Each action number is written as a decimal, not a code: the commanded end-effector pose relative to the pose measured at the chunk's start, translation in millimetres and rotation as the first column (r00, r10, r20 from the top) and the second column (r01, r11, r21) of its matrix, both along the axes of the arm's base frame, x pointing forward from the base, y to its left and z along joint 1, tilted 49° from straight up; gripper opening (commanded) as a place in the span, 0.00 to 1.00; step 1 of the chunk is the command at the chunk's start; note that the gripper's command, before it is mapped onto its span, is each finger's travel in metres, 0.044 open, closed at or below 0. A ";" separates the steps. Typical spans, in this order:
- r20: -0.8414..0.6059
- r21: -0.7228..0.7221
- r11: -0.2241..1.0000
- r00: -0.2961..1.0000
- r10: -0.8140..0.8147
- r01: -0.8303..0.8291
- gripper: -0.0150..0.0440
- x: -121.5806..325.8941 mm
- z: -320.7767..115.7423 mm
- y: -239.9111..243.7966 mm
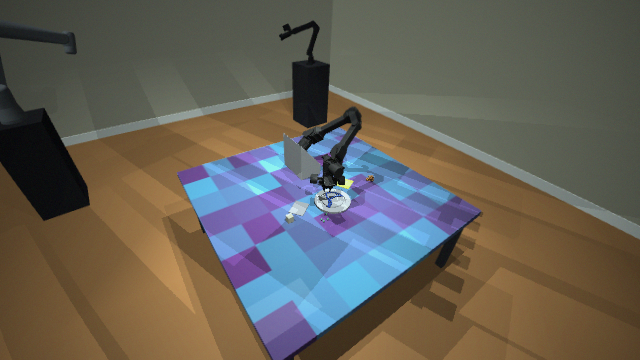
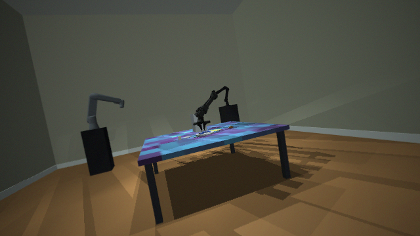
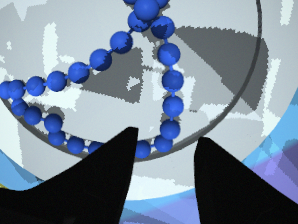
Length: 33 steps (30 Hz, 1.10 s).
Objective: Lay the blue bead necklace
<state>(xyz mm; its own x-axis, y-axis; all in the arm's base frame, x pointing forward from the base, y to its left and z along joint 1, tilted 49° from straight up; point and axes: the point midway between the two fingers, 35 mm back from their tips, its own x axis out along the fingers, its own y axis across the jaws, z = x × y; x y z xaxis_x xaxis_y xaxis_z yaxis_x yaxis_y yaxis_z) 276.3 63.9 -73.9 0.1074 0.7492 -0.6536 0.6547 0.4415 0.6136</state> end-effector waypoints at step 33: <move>-0.012 0.001 1.000 1.000 0.002 -0.002 0.25 -1.6 -13.3 15.3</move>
<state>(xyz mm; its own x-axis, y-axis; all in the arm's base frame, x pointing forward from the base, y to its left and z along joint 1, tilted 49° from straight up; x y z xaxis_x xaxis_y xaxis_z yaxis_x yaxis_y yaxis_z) 274.6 79.2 -87.4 0.0983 0.7497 -0.6544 0.6621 0.4417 0.6054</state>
